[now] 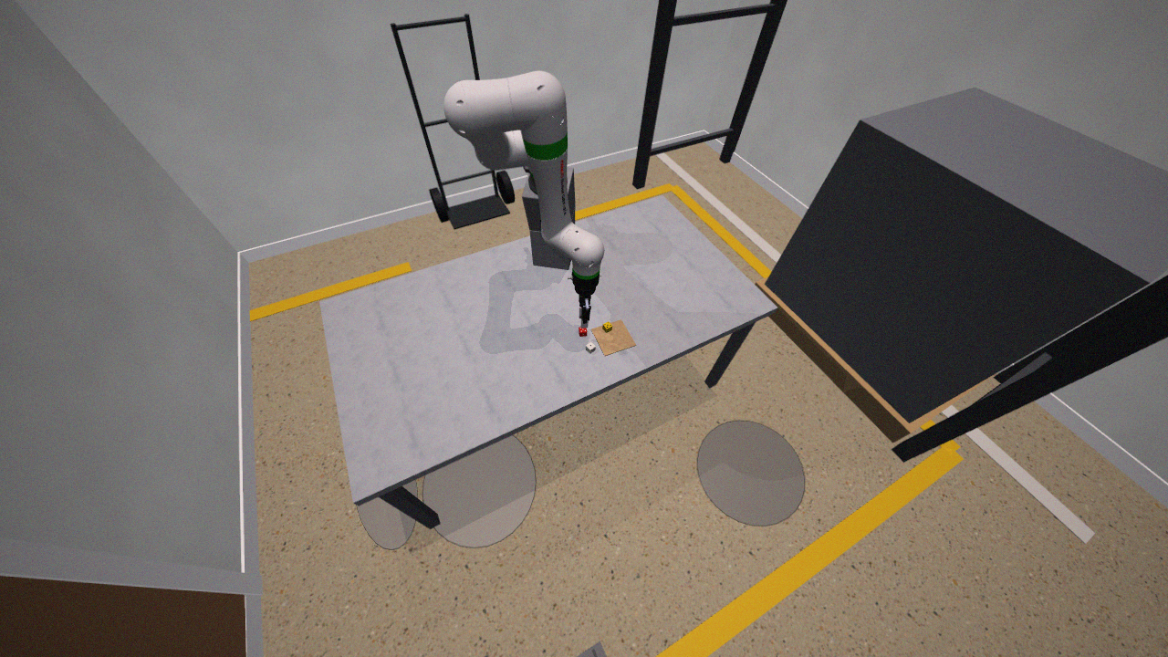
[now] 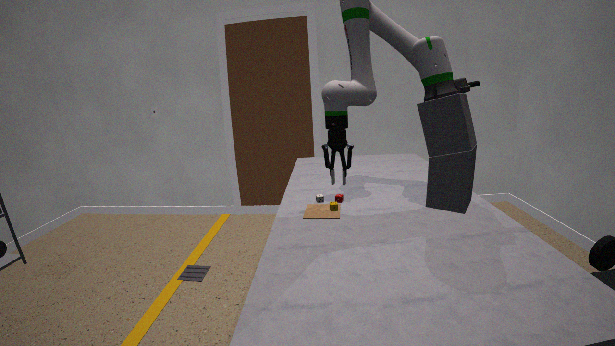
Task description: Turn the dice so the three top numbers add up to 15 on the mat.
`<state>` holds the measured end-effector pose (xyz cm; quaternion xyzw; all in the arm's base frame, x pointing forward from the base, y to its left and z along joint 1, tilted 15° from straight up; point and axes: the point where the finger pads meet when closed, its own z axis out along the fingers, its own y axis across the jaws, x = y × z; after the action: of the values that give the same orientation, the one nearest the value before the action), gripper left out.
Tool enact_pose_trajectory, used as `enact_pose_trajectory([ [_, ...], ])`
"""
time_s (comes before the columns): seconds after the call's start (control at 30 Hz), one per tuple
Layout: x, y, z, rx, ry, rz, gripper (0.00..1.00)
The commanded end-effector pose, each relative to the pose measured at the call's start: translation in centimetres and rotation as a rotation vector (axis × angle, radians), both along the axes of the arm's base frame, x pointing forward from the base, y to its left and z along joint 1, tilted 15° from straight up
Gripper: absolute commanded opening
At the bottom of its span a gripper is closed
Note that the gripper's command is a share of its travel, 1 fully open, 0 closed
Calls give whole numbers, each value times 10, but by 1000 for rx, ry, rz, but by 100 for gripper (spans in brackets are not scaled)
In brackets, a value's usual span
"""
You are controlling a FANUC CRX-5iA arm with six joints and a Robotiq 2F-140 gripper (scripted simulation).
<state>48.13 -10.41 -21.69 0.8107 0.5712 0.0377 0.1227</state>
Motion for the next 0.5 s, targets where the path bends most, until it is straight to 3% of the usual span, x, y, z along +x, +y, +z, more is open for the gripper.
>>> enact_pose_trajectory([
  [0.0,1,-1,-4,1,-3,0,28],
  [0.47,5,-4,-25,1,-3,0,28],
])
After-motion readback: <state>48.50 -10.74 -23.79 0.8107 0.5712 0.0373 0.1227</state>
